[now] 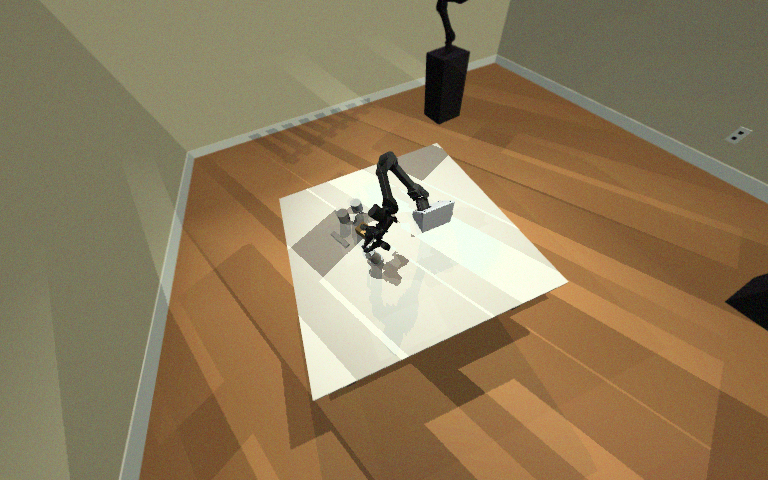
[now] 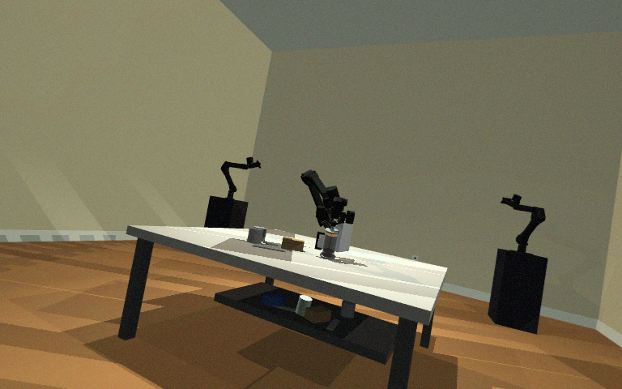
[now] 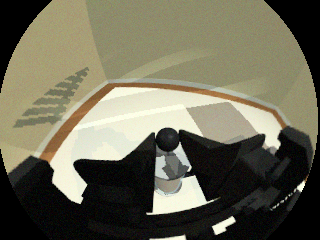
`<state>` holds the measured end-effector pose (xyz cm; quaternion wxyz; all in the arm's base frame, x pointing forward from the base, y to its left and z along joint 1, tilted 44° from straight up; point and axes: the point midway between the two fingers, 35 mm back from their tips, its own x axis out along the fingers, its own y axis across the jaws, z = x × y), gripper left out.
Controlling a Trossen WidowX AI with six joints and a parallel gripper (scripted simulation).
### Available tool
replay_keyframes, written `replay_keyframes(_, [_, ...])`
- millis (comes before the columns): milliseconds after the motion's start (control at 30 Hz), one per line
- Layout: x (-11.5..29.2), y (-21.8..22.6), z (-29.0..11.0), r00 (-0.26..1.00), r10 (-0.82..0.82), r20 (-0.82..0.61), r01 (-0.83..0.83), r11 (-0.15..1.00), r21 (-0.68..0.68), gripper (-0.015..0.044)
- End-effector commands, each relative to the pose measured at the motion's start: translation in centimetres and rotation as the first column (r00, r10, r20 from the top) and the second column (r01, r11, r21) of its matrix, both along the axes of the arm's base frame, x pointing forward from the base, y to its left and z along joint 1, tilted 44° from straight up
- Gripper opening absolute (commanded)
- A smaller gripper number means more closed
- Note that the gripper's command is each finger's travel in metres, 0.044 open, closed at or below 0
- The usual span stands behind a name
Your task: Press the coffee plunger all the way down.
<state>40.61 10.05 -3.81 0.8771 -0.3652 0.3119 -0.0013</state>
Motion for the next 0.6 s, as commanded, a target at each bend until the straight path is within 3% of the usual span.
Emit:
replay_keyframes(0, [-0.13, -0.58, -0.6, 1.0, -0.01, -0.019, 0.01, 1.0, -0.015, 0.0112])
replay_keyframes(567, [0.05, -0.55, -0.64, 1.0, -0.01, -0.019, 0.01, 1.0, -0.015, 0.0112])
